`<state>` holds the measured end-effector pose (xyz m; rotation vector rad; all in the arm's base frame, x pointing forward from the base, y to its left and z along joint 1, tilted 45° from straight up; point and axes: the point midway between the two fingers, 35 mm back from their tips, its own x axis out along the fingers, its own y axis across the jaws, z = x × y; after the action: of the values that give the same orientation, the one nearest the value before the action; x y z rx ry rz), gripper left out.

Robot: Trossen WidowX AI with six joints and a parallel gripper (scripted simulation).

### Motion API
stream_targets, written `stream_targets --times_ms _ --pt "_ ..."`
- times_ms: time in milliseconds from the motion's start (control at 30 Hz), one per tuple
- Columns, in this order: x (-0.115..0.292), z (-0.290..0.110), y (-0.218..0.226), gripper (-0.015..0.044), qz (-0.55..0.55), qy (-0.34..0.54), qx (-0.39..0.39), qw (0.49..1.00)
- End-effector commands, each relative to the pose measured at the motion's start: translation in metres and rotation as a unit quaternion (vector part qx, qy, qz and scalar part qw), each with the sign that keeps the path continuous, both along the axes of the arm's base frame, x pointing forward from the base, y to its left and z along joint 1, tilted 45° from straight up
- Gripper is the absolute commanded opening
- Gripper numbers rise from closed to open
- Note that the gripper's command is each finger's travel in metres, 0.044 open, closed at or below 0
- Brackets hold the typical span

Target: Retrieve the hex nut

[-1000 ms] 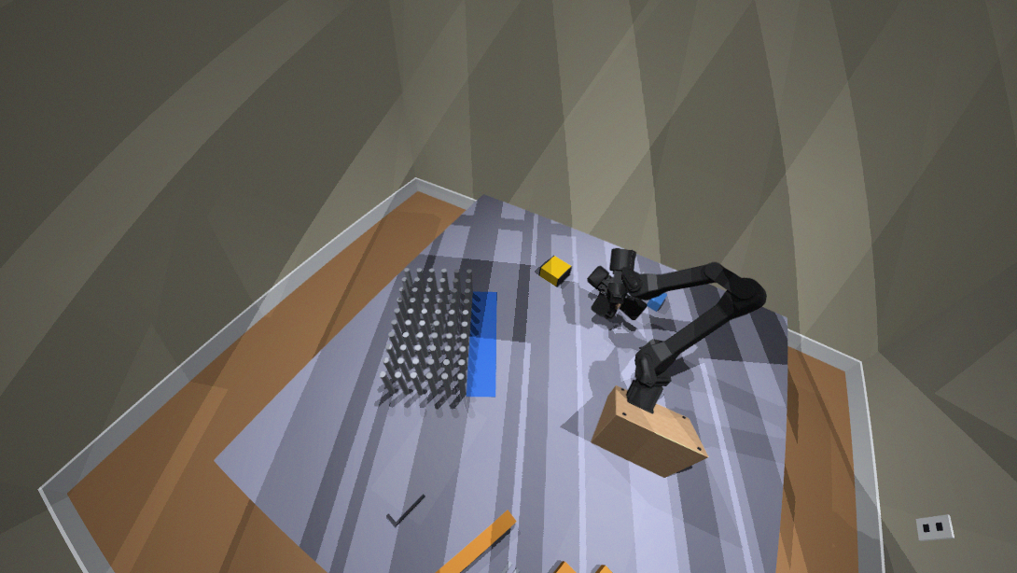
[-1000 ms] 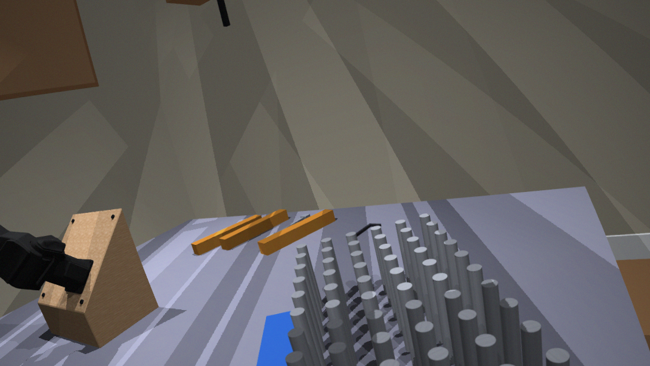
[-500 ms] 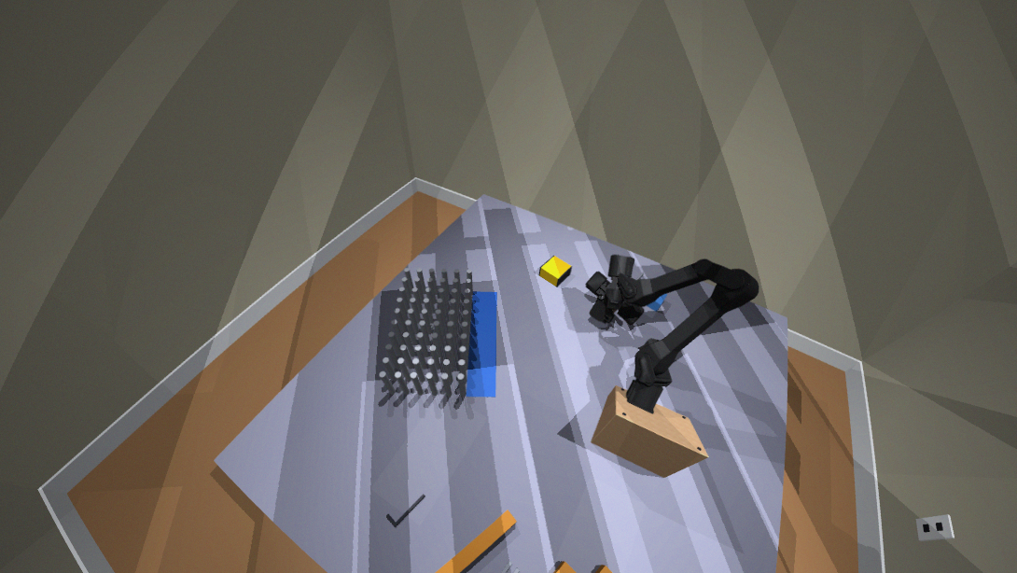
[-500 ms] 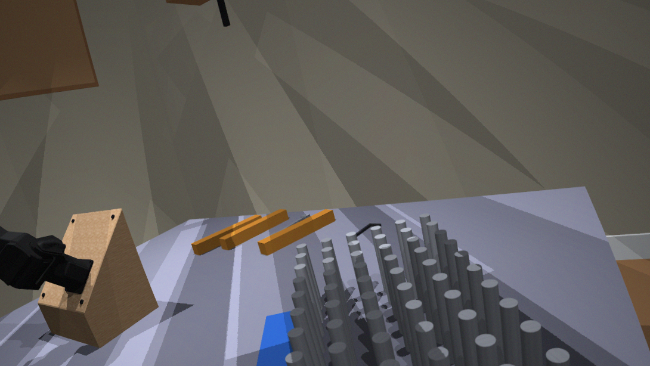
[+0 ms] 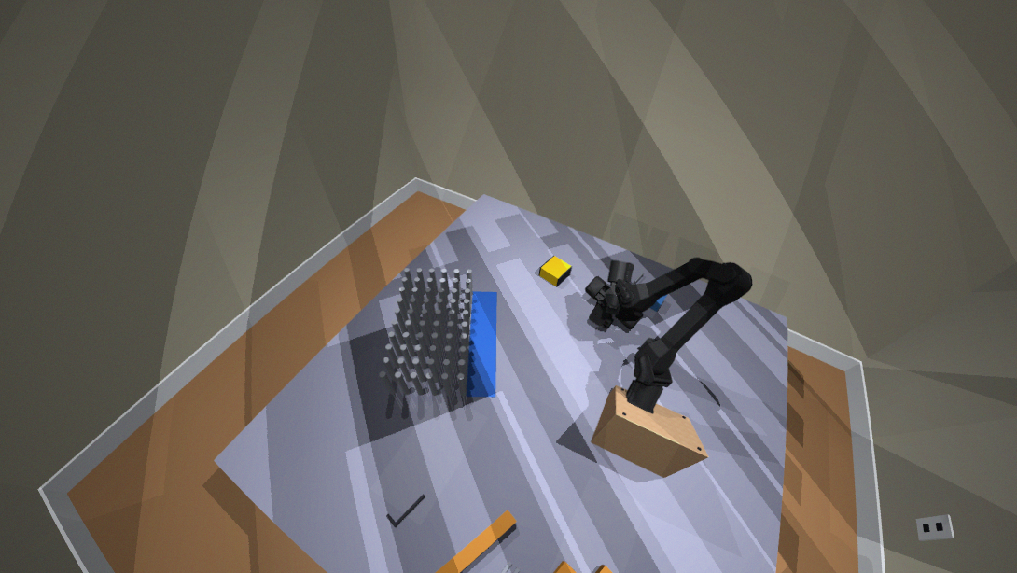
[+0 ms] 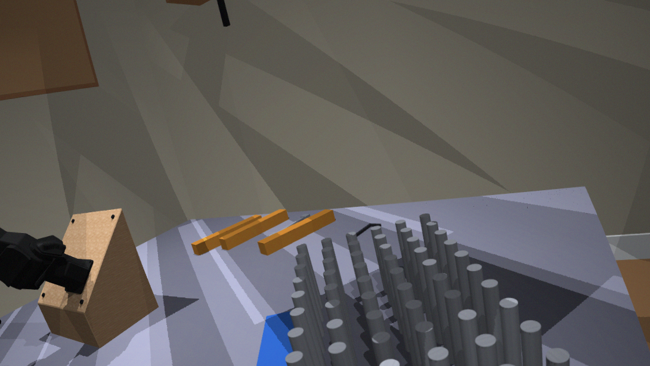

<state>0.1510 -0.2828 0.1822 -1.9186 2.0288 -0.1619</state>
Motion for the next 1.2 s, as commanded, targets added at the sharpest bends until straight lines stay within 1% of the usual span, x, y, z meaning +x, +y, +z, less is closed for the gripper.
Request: stream_targets --times_ms 0,200,267,367,400,767,1167 --pt "0.0 -0.003 0.0 0.0188 0.002 0.004 0.002 1.0" --pt "0.0 -0.003 0.0 0.0148 0.002 0.004 0.002 1.0" --pt "0.003 0.0 0.0 0.0095 0.004 -0.007 -0.001 1.0" --pt "0.013 0.011 0.004 0.0017 0.014 -0.051 -0.012 0.999" --pt "0.015 0.012 0.005 0.0 0.014 -0.056 -0.01 0.998" --pt "0.028 0.017 0.025 0.0 0.004 -0.057 0.03 0.998" --pt "0.031 0.035 0.056 0.0 -0.01 -0.044 0.056 0.997"
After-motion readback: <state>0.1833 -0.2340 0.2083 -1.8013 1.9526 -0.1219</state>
